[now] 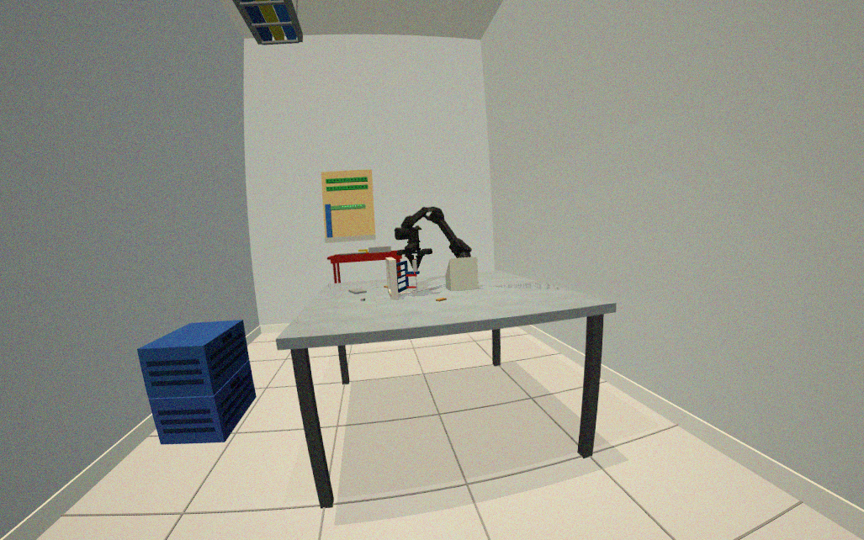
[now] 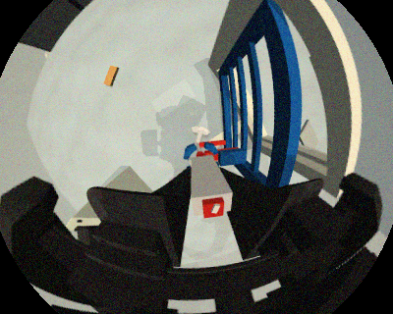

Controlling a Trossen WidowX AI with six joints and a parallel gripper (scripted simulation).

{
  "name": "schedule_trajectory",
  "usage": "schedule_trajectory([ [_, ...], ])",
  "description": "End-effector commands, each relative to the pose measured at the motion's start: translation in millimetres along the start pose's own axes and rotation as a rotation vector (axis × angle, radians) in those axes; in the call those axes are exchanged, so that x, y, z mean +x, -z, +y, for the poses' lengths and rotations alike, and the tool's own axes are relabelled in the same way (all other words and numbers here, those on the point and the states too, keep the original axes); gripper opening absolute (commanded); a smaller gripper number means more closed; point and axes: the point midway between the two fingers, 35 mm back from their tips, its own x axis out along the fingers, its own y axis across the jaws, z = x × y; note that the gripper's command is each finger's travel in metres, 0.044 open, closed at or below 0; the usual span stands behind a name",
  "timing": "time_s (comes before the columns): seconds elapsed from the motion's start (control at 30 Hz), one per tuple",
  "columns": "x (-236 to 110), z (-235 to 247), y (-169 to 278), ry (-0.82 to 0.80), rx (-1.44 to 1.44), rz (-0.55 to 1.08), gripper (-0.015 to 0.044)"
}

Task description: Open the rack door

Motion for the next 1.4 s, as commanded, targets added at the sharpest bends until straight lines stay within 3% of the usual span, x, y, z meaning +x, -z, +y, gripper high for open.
schedule_trajectory([
  [0.0,0.3,5.9,-2.5,0.003,0.086,-0.006,0.0015],
  [1.37,-0.1,80.6,-47.1,-0.003,0.677,-0.009,0.0015],
])
